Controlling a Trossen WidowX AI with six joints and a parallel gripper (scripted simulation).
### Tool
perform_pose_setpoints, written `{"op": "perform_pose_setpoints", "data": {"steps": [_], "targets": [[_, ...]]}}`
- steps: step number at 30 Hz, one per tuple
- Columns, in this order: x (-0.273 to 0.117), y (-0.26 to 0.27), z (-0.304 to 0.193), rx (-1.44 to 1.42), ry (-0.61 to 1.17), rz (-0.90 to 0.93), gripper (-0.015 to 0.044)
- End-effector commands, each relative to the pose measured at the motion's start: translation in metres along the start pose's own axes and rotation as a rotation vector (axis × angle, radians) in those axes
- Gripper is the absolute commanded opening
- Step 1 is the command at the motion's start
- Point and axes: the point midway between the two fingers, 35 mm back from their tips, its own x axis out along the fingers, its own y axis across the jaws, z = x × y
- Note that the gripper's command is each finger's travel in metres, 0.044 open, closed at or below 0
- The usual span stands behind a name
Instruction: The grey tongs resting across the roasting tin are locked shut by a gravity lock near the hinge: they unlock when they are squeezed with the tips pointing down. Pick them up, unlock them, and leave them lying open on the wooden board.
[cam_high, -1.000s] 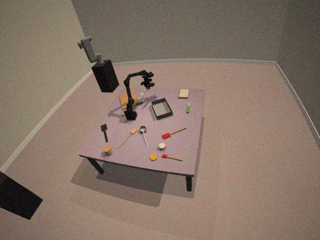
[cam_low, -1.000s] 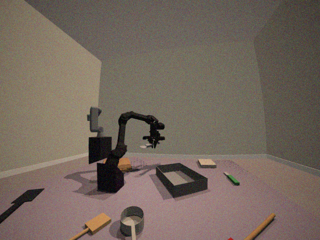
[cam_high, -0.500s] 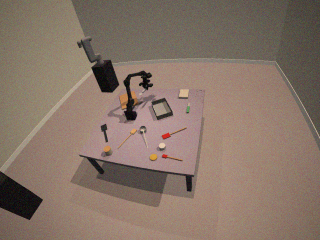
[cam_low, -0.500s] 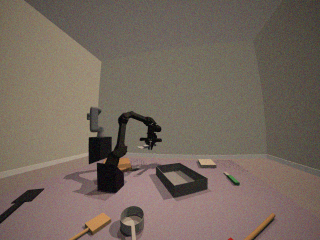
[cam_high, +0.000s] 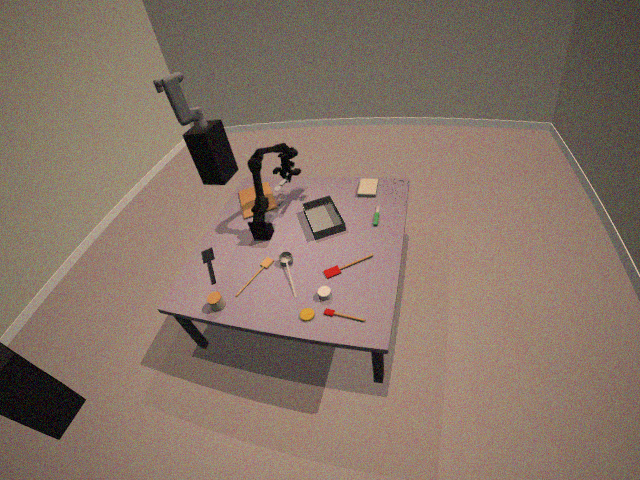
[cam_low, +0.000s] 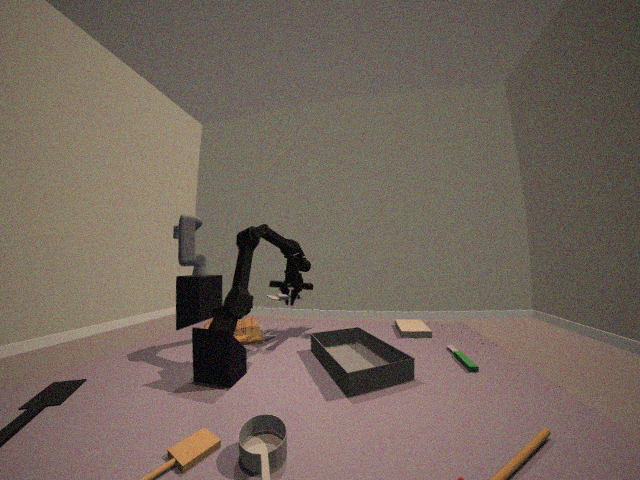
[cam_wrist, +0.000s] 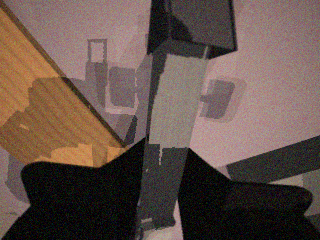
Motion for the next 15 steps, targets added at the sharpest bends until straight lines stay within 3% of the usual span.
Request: {"op": "perform_pose_setpoints", "data": {"steps": [1,15], "targets": [[0.004,0.012,-0.001,-0.024,0.025,-0.005,-0.0150],[0.015,0.055,-0.003,-0.124,0.073,-0.016,-0.0150]]}}
